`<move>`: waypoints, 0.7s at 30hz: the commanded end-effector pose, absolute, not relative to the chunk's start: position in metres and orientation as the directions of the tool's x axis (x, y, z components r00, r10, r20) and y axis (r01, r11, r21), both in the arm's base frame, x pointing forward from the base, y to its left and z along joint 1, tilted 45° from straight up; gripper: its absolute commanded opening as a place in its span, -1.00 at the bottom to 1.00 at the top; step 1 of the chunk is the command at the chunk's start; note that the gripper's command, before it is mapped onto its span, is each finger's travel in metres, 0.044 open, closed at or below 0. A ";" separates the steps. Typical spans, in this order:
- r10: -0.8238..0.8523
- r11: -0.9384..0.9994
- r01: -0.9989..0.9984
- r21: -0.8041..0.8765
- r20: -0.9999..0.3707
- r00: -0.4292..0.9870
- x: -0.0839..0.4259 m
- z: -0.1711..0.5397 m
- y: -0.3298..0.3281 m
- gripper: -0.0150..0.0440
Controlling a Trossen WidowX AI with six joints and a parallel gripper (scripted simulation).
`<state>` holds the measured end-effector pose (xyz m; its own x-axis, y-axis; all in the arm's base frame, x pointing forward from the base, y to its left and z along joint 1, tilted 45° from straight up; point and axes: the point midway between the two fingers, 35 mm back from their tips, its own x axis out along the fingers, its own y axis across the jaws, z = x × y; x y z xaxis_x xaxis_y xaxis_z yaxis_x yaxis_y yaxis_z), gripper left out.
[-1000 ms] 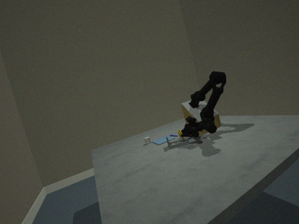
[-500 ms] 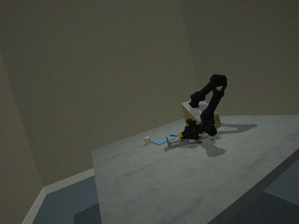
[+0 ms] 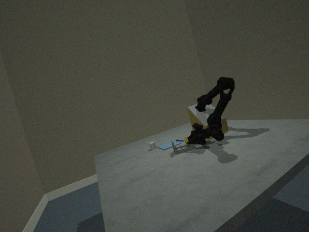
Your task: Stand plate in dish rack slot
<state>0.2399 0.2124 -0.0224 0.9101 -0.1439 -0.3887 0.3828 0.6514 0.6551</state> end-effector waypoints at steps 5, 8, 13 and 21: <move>-0.144 0.651 0.383 0.655 -0.389 0.910 0.240 -0.022 0.212 0.86; -0.144 0.651 0.383 0.655 -0.389 0.910 0.240 -0.022 0.212 0.86; -0.148 0.651 0.387 0.654 -0.391 0.909 0.244 -0.001 0.199 0.86; -0.157 0.653 0.388 0.650 -0.385 0.909 0.248 0.054 0.151 0.86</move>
<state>0.2483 0.1677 0.0392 0.9102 -0.1533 -0.3847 0.3870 0.6459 0.6581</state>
